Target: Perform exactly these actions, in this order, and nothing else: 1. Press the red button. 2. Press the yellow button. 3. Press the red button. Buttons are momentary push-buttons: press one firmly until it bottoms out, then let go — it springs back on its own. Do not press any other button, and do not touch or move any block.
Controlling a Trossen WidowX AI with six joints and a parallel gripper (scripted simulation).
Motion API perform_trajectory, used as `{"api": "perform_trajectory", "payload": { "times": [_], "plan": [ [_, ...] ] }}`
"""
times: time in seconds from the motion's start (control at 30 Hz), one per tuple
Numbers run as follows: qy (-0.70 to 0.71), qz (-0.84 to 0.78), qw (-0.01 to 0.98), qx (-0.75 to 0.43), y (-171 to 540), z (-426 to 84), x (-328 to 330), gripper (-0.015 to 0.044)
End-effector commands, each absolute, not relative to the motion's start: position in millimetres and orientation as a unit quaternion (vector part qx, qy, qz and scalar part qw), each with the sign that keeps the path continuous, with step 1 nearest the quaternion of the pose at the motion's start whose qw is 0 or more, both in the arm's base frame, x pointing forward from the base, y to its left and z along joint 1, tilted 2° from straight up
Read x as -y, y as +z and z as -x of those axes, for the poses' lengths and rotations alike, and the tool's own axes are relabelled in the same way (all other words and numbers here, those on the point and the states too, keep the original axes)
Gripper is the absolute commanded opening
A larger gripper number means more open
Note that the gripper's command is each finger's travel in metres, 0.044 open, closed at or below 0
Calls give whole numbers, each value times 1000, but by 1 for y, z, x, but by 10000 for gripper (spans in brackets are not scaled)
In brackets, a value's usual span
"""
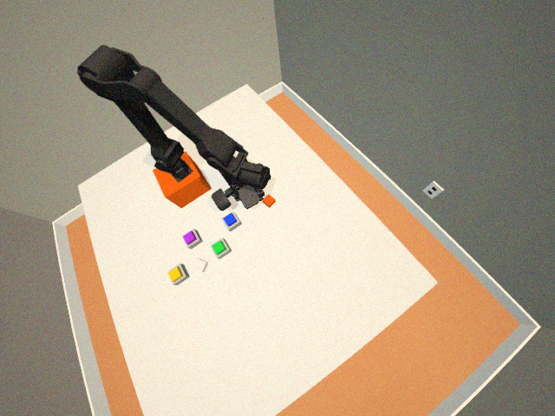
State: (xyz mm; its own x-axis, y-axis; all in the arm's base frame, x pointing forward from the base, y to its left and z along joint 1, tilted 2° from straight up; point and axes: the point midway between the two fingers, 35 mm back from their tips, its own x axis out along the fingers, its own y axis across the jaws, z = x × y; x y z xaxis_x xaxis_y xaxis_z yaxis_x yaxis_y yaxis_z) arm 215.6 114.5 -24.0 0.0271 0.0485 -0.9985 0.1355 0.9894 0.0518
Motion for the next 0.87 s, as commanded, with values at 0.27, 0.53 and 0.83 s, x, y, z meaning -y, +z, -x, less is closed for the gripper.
{"api": "perform_trajectory", "payload": {
  "times": [0.27, 0.53, 0.83],
  "plan": [
    [-34, -67, 710, -700, 9, -212, -112, 20],
    [-33, -67, 711, -699, 38, -241, -135, 178],
    [-32, -68, 712, -698, 75, -269, -163, 387]
  ]
}}
